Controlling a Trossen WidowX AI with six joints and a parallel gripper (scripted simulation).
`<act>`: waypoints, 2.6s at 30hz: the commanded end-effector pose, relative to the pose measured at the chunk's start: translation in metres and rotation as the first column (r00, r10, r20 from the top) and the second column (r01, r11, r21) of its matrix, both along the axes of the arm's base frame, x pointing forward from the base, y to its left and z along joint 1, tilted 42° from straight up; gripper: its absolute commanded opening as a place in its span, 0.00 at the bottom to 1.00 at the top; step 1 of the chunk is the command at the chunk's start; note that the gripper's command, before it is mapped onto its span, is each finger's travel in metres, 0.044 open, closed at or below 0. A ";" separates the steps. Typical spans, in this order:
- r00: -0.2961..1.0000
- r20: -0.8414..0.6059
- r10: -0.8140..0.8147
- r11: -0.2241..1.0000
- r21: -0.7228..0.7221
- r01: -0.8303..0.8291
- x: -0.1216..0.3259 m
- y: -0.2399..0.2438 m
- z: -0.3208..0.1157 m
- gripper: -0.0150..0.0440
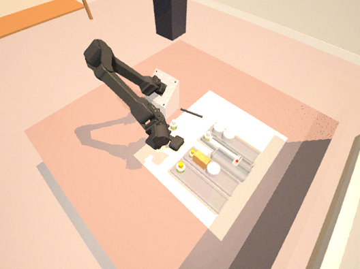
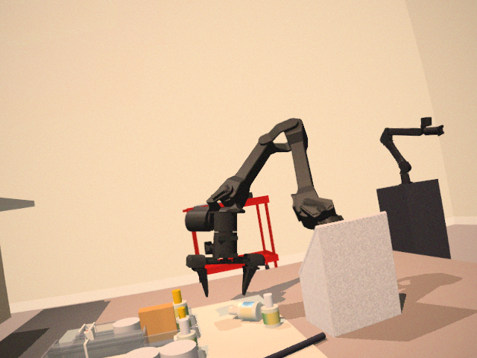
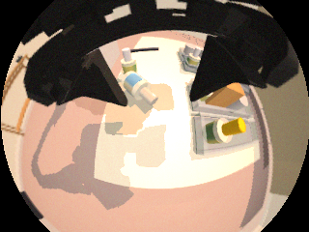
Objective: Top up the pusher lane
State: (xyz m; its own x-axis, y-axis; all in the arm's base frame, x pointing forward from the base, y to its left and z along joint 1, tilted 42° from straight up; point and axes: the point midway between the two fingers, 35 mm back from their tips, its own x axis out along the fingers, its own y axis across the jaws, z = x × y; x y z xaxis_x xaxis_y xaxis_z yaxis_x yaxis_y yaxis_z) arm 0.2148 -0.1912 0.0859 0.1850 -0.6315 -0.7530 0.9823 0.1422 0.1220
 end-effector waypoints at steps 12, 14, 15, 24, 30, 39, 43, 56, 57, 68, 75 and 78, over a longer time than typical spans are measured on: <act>0.804 -0.501 0.321 0.936 0.038 -0.350 -0.055 0.128 -0.043 1.00; 0.767 -0.543 0.341 0.920 0.025 -0.391 -0.062 0.134 -0.043 1.00; 0.762 -0.549 0.343 0.918 0.024 -0.396 -0.063 0.134 -0.042 1.00; 0.762 -0.548 0.344 0.918 0.024 -0.397 -0.062 0.112 -0.068 1.00; 0.763 -0.549 0.343 0.918 0.022 -0.396 -0.062 0.108 -0.072 1.00; 0.762 -0.549 0.342 0.918 0.022 -0.396 -0.062 0.097 -0.084 1.00; 0.762 -0.549 0.343 0.918 0.022 -0.396 -0.061 0.093 -0.089 1.00; 0.762 -0.550 0.342 0.918 0.021 -0.397 -0.062 0.079 -0.104 1.00; 0.762 -0.550 0.342 0.918 0.020 -0.397 -0.062 0.078 -0.105 1.00; 0.762 -0.550 0.341 0.918 0.020 -0.397 -0.062 0.076 -0.106 0.64; 0.762 -0.550 0.341 0.918 0.020 -0.397 -0.062 0.076 -0.106 0.50; 0.762 -0.550 0.341 0.918 0.020 -0.397 -0.062 0.076 -0.106 0.43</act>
